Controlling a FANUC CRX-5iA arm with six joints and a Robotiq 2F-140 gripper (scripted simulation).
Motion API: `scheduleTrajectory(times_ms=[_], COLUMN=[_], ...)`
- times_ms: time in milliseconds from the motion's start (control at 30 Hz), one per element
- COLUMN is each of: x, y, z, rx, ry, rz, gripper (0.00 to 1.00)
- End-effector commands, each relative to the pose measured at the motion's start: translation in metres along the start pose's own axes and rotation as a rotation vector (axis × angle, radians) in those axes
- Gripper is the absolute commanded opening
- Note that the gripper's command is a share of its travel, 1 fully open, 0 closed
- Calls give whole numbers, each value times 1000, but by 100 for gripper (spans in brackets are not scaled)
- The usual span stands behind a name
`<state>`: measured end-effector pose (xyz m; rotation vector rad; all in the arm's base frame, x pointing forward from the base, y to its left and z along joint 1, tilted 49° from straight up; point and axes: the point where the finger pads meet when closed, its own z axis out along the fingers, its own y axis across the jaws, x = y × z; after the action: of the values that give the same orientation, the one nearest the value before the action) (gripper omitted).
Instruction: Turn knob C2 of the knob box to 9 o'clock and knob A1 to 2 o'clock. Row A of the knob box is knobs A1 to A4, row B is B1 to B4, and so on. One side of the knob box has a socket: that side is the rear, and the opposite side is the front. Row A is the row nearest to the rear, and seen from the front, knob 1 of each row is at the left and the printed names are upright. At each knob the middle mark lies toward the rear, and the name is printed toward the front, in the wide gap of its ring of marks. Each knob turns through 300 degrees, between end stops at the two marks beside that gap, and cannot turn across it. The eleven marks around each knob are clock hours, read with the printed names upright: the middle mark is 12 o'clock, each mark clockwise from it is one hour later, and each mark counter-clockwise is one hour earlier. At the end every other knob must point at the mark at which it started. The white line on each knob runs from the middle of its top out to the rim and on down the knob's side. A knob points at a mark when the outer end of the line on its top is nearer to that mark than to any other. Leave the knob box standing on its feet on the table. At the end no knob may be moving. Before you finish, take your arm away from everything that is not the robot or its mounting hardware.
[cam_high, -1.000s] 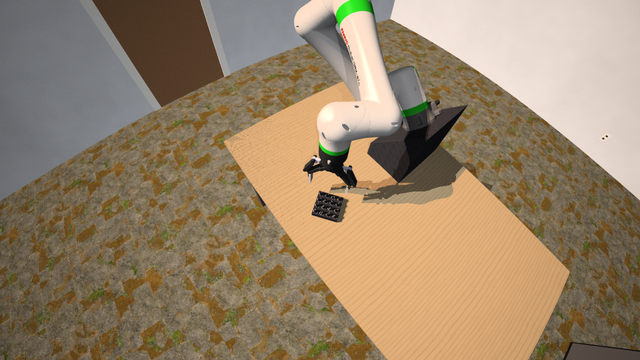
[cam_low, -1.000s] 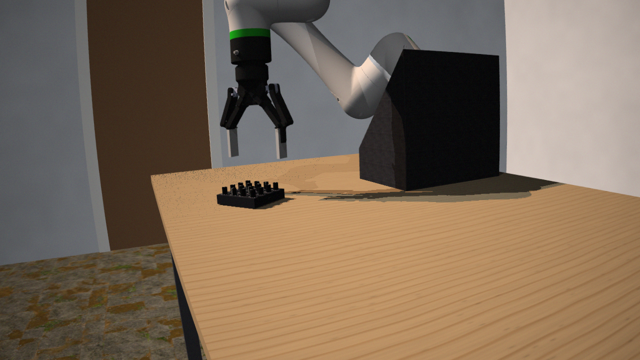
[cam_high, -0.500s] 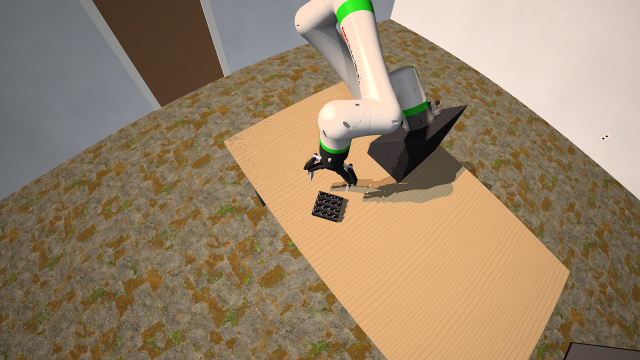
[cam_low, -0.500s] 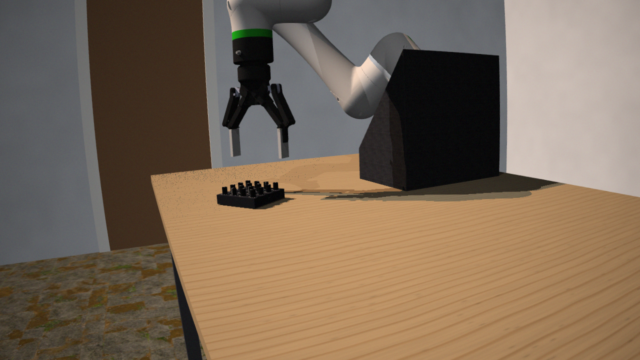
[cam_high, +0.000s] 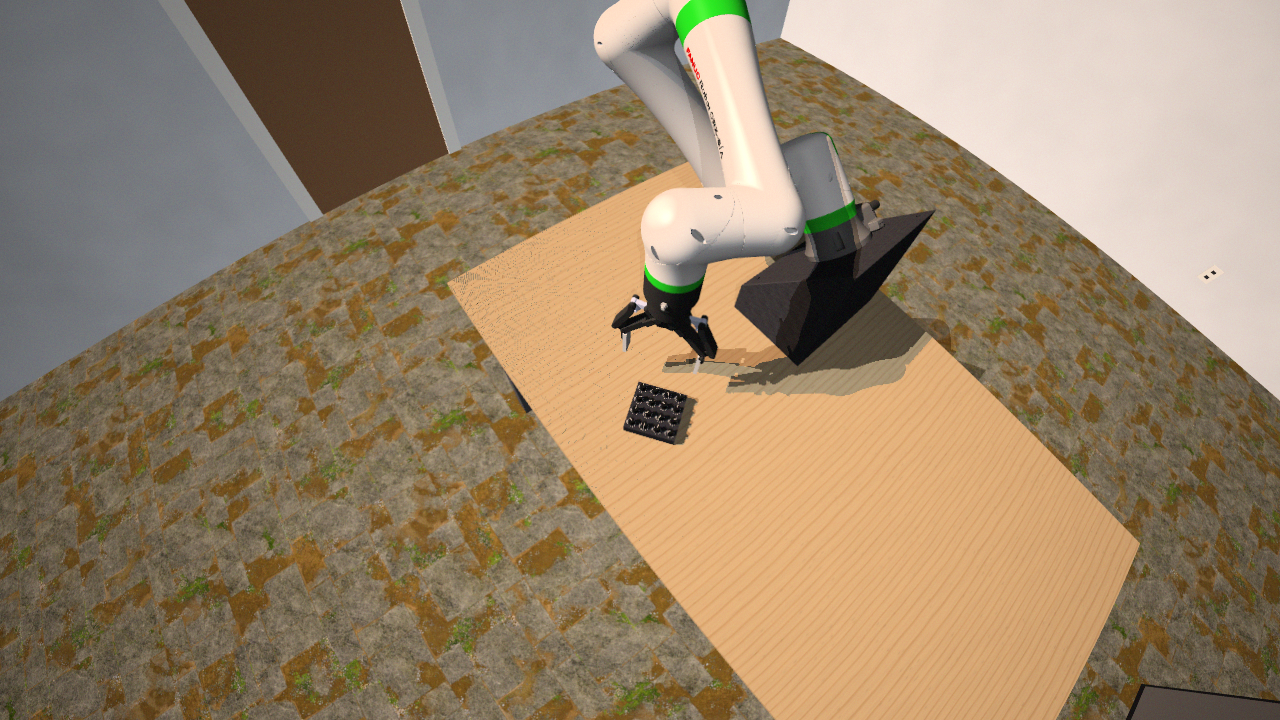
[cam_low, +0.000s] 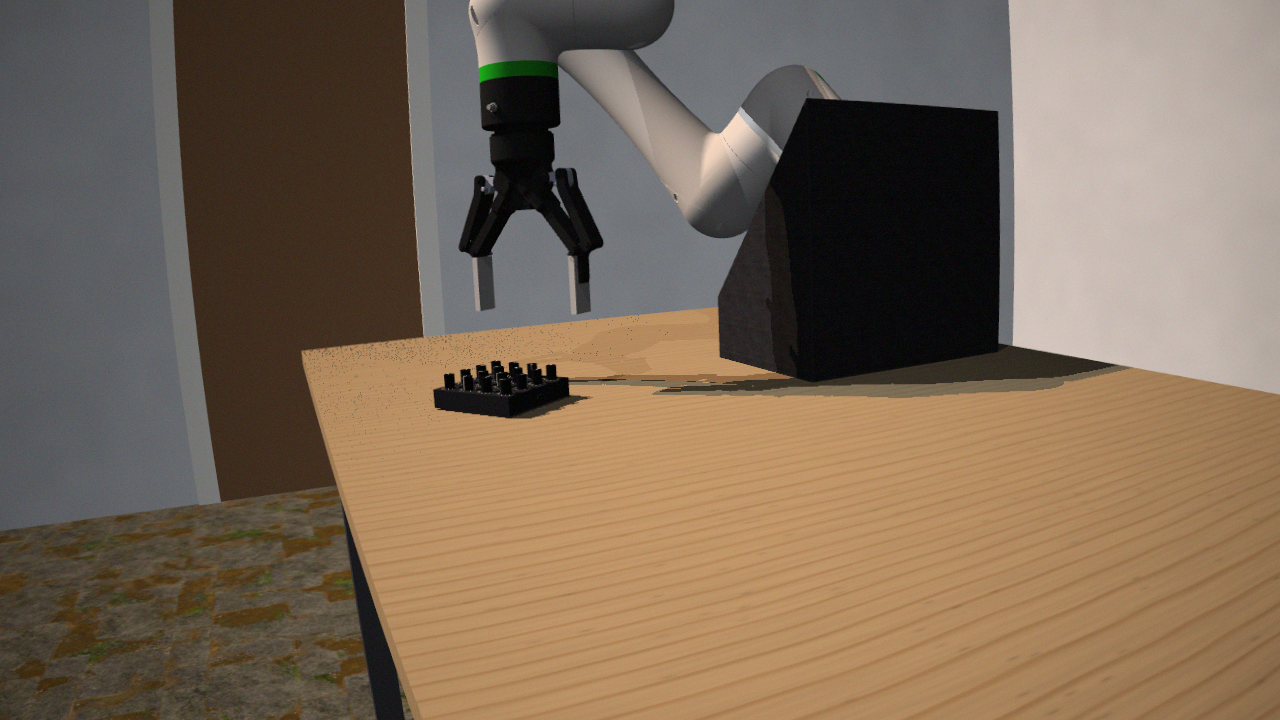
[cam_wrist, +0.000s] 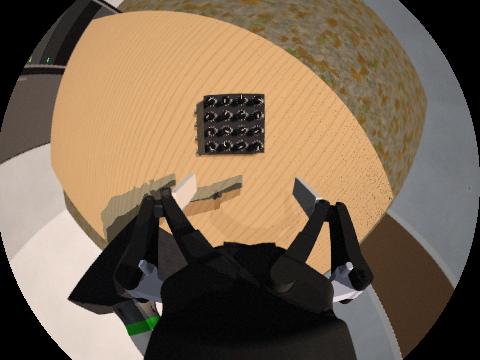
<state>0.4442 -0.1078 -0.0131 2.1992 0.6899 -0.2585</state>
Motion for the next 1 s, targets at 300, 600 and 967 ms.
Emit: scheduleTrajectory(times_ms=[300,600,967], x=[-17,-19,-19], y=[1,1,1], z=[0,0,0], rx=[0,0,0], ry=[0,0,0], rz=[0,0,0], gripper=[100,100,100])
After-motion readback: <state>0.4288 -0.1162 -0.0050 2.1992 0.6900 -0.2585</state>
